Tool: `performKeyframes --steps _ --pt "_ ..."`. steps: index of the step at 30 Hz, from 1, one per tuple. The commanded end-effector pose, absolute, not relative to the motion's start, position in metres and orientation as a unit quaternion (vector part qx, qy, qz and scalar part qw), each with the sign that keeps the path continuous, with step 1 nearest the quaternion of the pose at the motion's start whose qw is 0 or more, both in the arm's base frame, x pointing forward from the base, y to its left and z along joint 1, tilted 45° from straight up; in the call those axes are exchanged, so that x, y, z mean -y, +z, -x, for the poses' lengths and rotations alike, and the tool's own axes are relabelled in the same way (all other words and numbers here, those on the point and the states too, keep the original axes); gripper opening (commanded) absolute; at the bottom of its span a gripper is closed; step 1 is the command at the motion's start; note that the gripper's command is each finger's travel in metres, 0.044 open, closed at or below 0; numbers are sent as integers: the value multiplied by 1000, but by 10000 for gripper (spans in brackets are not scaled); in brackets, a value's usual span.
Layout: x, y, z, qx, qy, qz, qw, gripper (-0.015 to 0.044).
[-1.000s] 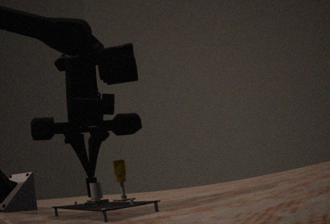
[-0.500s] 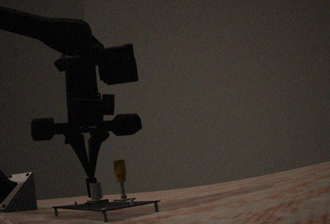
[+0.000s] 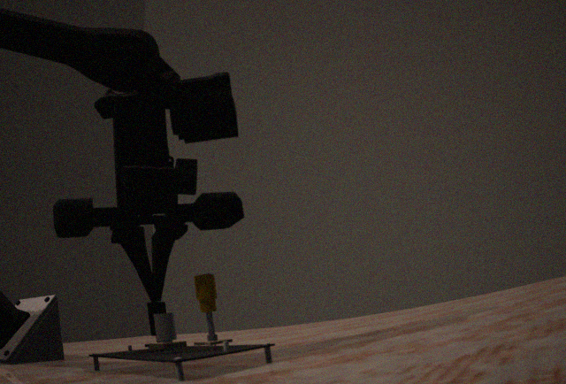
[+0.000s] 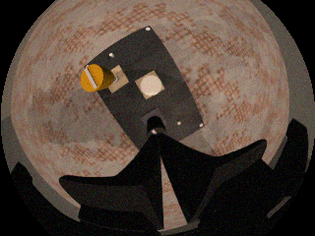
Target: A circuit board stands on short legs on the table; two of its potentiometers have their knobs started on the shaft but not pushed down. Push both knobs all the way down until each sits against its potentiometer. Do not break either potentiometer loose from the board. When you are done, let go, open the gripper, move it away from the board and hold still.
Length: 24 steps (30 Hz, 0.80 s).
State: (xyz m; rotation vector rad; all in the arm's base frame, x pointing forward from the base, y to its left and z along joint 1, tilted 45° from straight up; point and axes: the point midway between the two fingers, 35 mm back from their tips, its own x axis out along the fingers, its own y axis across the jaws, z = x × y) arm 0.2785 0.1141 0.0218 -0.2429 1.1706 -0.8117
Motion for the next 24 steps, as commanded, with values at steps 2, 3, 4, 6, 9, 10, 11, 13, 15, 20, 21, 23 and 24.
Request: performKeyframes --steps 2,3,4,6,9,10,11,13,15,20,21,23,24 --pt "-116 25 -280 -534 -379 110 748 0" --pt "-117 26 -279 -534 -379 110 748 0" --pt "-118 27 -279 -534 -379 110 748 0" --pt "-121 30 -279 -534 -379 110 748 0" --pt "-124 33 -278 -534 -379 110 748 0" --pt "-125 34 -278 -534 -379 110 748 0" --pt "-125 35 -277 -534 -379 110 748 0" --pt "-120 31 -279 -533 -379 111 748 53" --pt "-120 31 -279 -533 -379 111 748 105" --pt "-121 32 -279 -533 -379 109 749 184" --pt "-123 32 -280 -531 -379 102 751 157" --pt "-130 33 -283 -523 -378 78 760 105" --pt "-134 34 -284 -519 -377 65 764 79"
